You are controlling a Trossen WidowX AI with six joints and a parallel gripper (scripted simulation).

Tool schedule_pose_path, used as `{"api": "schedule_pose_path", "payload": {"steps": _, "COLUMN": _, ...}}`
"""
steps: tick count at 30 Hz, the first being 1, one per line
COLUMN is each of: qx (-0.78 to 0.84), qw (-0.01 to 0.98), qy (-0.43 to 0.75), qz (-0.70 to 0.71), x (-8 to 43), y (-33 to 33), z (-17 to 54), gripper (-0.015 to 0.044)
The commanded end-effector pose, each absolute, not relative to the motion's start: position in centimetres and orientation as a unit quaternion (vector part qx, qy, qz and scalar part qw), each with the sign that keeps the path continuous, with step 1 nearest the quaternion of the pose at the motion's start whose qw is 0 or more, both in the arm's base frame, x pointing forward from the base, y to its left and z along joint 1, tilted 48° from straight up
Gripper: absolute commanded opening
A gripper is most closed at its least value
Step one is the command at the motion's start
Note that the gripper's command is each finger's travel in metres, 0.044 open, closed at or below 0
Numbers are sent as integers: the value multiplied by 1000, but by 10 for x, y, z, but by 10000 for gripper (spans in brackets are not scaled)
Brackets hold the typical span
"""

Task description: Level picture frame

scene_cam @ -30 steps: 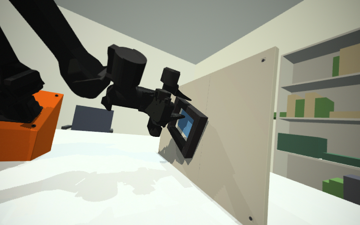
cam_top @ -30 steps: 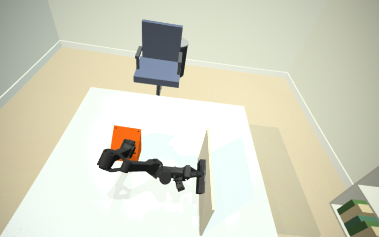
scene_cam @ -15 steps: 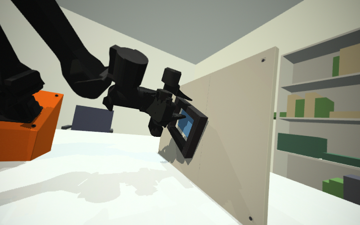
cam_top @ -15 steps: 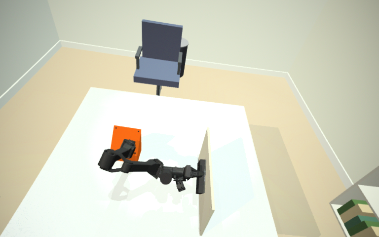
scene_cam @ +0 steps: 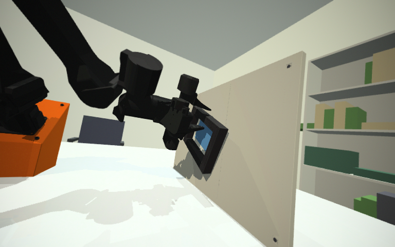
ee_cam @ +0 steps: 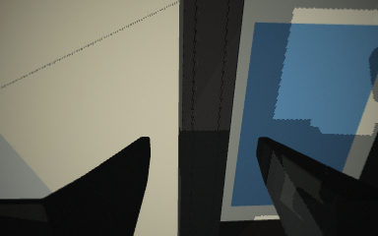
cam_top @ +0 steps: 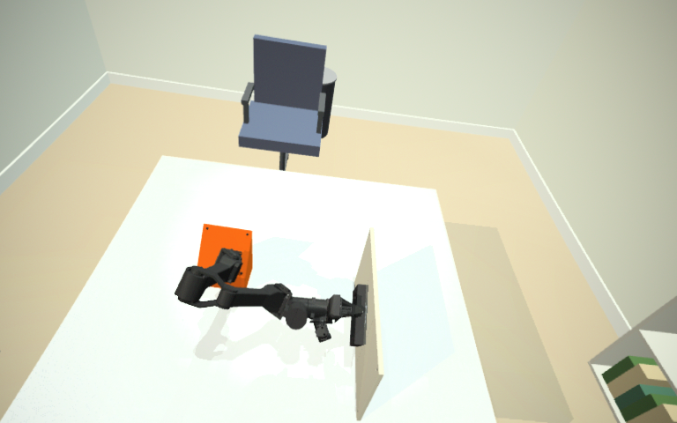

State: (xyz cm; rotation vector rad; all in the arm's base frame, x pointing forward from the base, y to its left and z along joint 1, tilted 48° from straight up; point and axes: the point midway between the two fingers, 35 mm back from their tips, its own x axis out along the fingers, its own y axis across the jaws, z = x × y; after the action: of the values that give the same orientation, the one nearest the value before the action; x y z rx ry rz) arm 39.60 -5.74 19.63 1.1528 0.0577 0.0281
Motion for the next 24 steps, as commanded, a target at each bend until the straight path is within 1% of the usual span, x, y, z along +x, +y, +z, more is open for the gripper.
{"api": "schedule_pose_path", "payload": {"steps": 1, "qx": 547, "qw": 837, "qy": 25, "qz": 12, "x": 396, "y": -58, "z": 197, "gripper": 260}}
{"api": "schedule_pose_path", "payload": {"steps": 10, "qx": 547, "qw": 837, "qy": 25, "qz": 12, "x": 397, "y": -58, "z": 198, "gripper": 260}}
{"api": "schedule_pose_path", "payload": {"steps": 16, "qx": 547, "qw": 837, "qy": 25, "qz": 12, "x": 397, "y": -58, "z": 198, "gripper": 103}}
{"api": "schedule_pose_path", "payload": {"steps": 23, "qx": 547, "qw": 837, "qy": 25, "qz": 12, "x": 397, "y": -58, "z": 198, "gripper": 56}}
{"api": "schedule_pose_path", "payload": {"steps": 24, "qx": 547, "qw": 837, "qy": 25, "qz": 12, "x": 397, "y": -58, "z": 198, "gripper": 30}}
